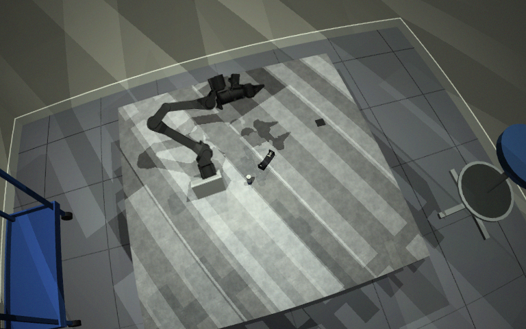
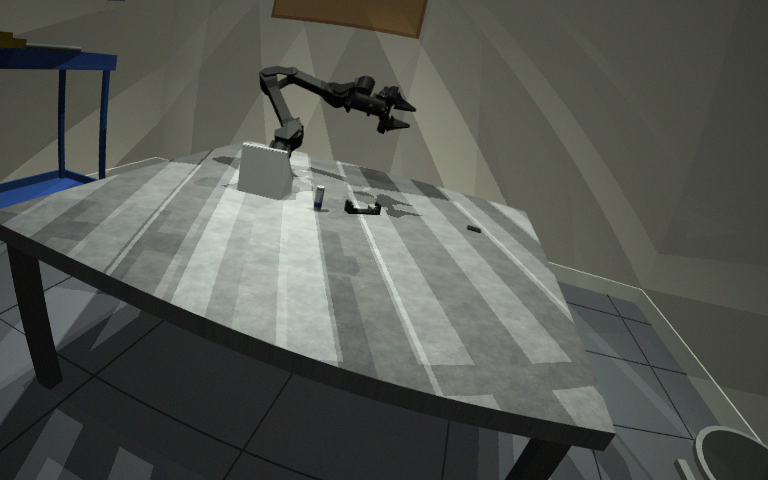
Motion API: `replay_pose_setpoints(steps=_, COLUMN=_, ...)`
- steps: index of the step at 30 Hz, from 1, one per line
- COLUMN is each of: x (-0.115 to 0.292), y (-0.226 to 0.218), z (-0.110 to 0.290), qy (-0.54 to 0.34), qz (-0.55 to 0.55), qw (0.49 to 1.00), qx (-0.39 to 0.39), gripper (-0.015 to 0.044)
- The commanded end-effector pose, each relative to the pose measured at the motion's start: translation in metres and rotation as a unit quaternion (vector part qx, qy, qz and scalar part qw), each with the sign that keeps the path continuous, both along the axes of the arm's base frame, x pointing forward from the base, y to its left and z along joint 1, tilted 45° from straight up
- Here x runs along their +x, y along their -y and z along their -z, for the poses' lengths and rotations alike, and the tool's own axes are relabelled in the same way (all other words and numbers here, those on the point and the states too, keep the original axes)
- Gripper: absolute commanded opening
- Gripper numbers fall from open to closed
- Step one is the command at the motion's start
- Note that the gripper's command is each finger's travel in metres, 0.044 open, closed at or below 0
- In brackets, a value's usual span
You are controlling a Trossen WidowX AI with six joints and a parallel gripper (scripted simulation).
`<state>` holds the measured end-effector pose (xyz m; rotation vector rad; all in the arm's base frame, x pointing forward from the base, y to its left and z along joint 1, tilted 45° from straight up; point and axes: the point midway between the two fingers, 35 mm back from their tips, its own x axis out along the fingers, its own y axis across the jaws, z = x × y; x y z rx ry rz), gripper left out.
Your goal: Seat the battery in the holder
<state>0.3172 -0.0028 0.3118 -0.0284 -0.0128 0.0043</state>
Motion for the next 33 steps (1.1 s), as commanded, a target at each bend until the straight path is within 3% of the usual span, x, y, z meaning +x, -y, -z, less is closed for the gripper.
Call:
replay_pose_setpoints(steps=1, x=0.001, y=0.002, z=0.003, qy=-0.005, qz=0.002, qw=1.0, qx=0.002, gripper=0.0374)
replay_pose_setpoints(steps=10, x=0.01, y=0.065, z=0.133, qy=-0.281, qz=0.032, qw=0.959, qx=-0.024, gripper=0.0137)
replay_pose_setpoints(steps=15, x=-0.035, y=0.095, z=0.224, qy=-0.487, qz=-0.009, qw=0.873, qx=0.019, gripper=0.0006)
replay_pose_setpoints(steps=20, x=-0.097, y=0.097, z=0.274, qy=-0.616, qz=-0.089, qw=0.77, qx=0.137, gripper=0.0)
replay_pose_setpoints(steps=25, x=-0.149, y=0.081, z=0.28, qy=-0.65, qz=-0.184, qw=0.668, qx=0.311, gripper=0.0)
replay_pose_setpoints(steps=33, x=-0.154, y=0.078, z=0.278, qy=-0.647, qz=-0.197, qw=0.656, qx=0.336, gripper=0.0)
